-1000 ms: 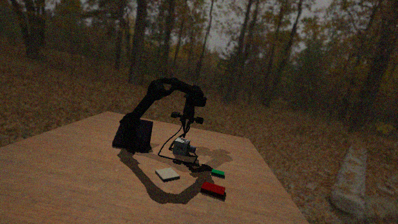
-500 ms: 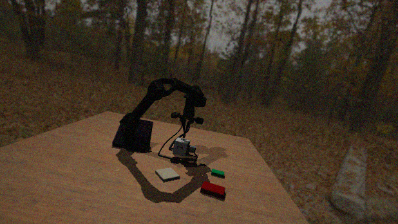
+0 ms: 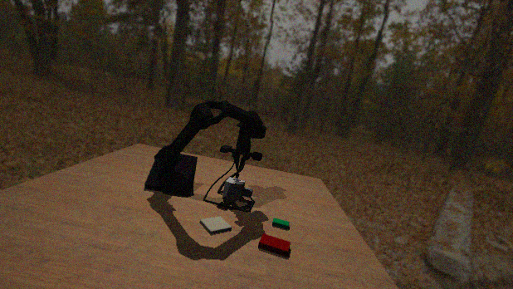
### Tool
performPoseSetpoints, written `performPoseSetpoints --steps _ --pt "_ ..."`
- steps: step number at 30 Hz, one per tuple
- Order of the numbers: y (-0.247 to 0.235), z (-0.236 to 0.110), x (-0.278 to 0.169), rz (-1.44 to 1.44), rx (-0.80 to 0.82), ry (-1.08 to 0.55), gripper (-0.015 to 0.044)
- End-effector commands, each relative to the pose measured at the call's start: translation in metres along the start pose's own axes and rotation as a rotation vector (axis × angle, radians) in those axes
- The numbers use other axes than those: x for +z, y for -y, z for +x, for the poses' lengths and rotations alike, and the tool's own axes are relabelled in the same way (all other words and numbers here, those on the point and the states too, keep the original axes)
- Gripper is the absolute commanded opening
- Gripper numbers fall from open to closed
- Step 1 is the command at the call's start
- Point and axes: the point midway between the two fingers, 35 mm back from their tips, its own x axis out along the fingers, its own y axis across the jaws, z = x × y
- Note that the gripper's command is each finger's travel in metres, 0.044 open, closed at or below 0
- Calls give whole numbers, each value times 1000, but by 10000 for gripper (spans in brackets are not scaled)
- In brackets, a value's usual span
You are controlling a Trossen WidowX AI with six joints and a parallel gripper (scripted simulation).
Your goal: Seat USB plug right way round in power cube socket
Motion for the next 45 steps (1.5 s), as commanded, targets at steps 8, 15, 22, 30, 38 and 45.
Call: performPoseSetpoints --steps 8,15,22,30,38,45 --pt "1 1 0 7 -4 0 0" --pt "1 2 0 7 -4 0 0" --pt "1 3 0 7 -4 0 0" --pt "1 4 0 7 -4 0 0" --pt "1 5 0 7 -4 -1 0" --pt "1 6 0 7 -4 -1 0"
